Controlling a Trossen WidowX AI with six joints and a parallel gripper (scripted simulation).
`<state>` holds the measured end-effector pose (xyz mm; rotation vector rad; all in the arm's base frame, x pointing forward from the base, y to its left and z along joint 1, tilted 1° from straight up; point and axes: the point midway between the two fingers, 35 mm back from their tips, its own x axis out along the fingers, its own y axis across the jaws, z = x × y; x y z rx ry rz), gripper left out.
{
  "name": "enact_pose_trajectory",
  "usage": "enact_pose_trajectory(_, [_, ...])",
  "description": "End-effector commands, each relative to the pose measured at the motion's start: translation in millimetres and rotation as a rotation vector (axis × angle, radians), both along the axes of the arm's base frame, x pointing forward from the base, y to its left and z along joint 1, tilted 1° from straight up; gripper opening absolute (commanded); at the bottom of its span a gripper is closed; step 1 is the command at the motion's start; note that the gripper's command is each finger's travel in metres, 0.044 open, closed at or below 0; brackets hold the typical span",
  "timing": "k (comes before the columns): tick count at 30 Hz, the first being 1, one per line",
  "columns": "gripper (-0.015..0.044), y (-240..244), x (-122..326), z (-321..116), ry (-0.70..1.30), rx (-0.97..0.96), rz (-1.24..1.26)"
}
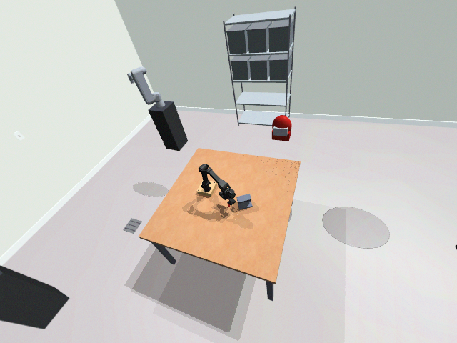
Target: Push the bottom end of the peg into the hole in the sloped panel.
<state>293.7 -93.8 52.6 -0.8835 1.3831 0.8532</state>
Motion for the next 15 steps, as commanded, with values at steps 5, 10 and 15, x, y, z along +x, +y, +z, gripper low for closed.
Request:
enact_pose_trajectory(5, [0.0440, -0.7, -1.0, -14.9, 0.008, -0.002, 0.003])
enact_pose_trajectory(10, [0.0440, -0.7, -1.5, -22.9, 0.008, -0.002, 0.003])
enact_pose_trajectory(15, [0.0440, -0.5, -1.9, -28.4, 0.008, -0.002, 0.003])
